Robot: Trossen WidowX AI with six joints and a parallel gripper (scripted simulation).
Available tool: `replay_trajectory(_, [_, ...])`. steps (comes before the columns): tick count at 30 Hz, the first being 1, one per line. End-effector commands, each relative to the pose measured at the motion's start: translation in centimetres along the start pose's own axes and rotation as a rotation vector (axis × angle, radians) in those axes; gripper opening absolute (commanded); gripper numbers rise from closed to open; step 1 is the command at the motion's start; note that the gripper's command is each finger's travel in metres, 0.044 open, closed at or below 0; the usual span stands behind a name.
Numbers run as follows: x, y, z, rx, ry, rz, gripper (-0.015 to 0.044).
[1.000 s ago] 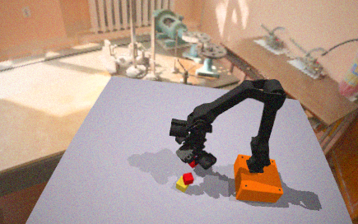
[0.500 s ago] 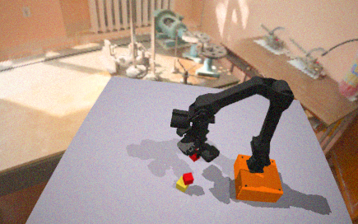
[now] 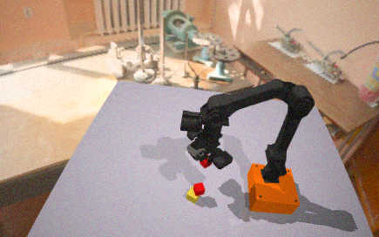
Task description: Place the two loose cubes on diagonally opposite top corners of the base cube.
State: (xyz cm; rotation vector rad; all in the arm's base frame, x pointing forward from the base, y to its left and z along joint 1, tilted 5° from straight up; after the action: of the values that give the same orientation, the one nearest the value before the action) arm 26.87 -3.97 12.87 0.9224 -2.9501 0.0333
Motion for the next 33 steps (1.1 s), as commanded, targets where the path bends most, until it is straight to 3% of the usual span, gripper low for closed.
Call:
replay_trajectory(1, [-1.2,0.2,0.0,-0.002,0.003,0.042,0.0105])
replay_trajectory(33, [-10.4,3.5,0.4,-0.006,-0.003,0.382,0.0105])
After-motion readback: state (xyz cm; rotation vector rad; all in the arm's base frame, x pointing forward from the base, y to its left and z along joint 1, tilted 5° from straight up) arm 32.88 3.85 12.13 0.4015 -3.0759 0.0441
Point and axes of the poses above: the point midway between the two fingers, 35 mm back from their tips, its own z axis out along the fingers, its own y axis across the jaws, x = y × z, the point moved 6 cm from there along -z, back along the fingers, and after that the axes turned 1 degree about -z, right-handed, at the moved point
